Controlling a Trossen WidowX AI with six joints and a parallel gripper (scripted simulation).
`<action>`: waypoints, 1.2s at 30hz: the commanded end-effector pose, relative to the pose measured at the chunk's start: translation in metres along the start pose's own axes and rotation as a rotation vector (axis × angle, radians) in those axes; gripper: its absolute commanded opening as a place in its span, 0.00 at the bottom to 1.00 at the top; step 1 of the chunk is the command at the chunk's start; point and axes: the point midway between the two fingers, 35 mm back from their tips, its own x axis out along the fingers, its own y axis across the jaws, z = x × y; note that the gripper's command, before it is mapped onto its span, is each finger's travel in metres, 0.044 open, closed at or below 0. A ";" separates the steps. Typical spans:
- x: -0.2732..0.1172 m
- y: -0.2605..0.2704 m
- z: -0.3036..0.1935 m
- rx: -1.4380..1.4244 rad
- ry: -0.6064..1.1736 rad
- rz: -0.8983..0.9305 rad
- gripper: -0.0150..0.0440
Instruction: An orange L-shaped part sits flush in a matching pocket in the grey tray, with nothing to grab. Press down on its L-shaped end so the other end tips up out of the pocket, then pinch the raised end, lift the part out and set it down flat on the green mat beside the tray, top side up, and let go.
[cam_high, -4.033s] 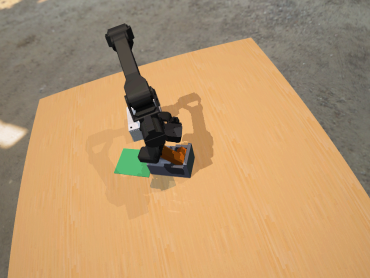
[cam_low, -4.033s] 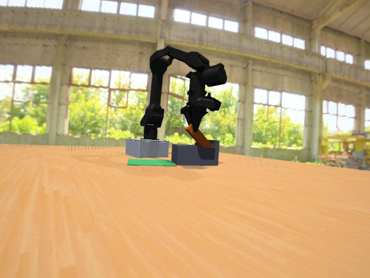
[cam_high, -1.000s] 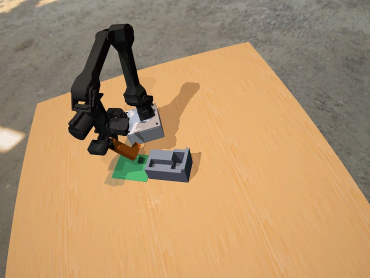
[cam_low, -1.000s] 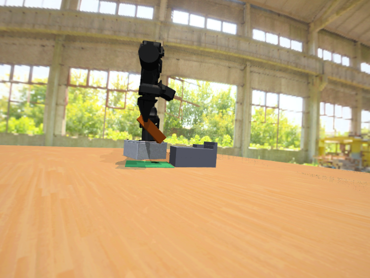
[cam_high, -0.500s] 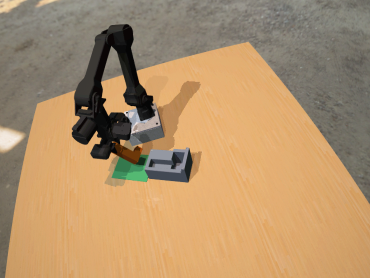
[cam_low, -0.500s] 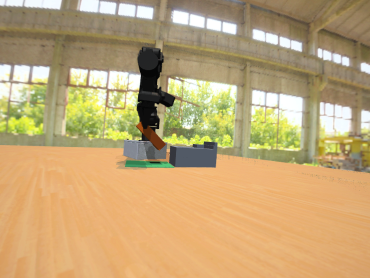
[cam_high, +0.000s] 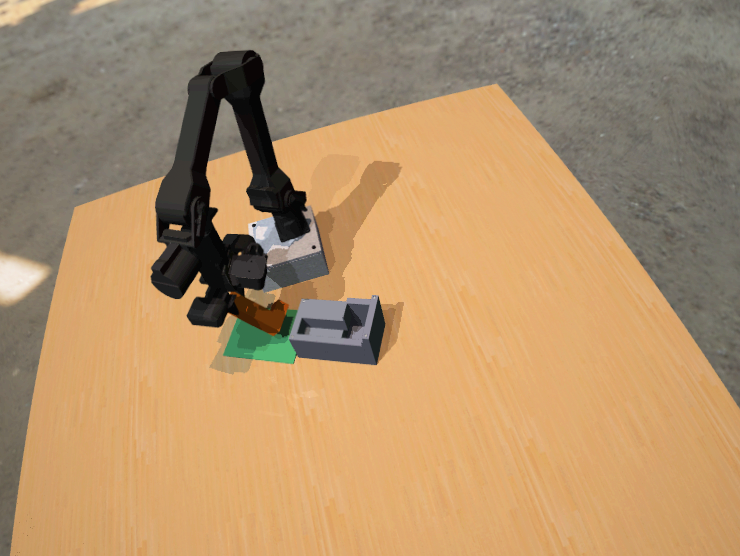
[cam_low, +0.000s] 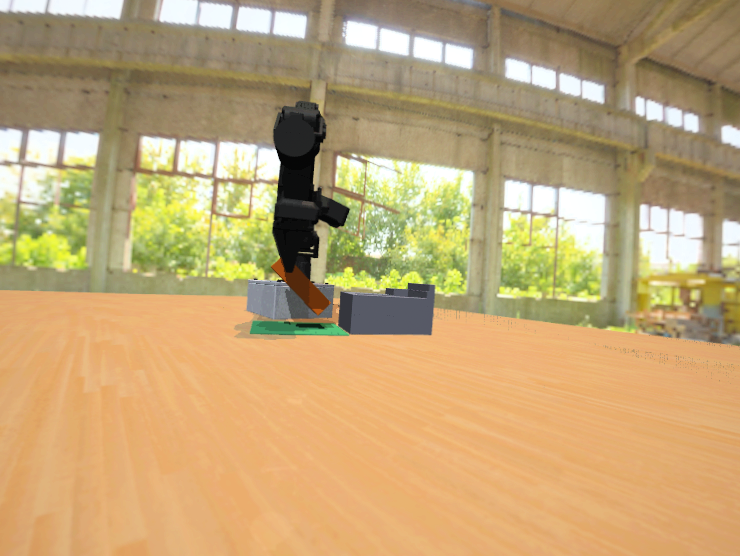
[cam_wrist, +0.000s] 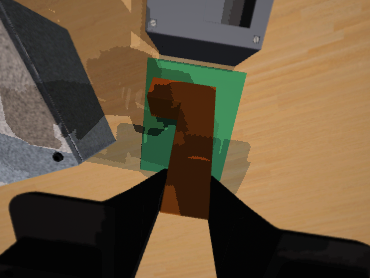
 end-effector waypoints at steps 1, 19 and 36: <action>0.010 0.003 0.000 -0.004 0.001 0.013 0.25; 0.022 0.003 0.000 -0.004 0.001 0.013 0.25; 0.021 0.003 0.000 0.000 -0.002 0.011 0.34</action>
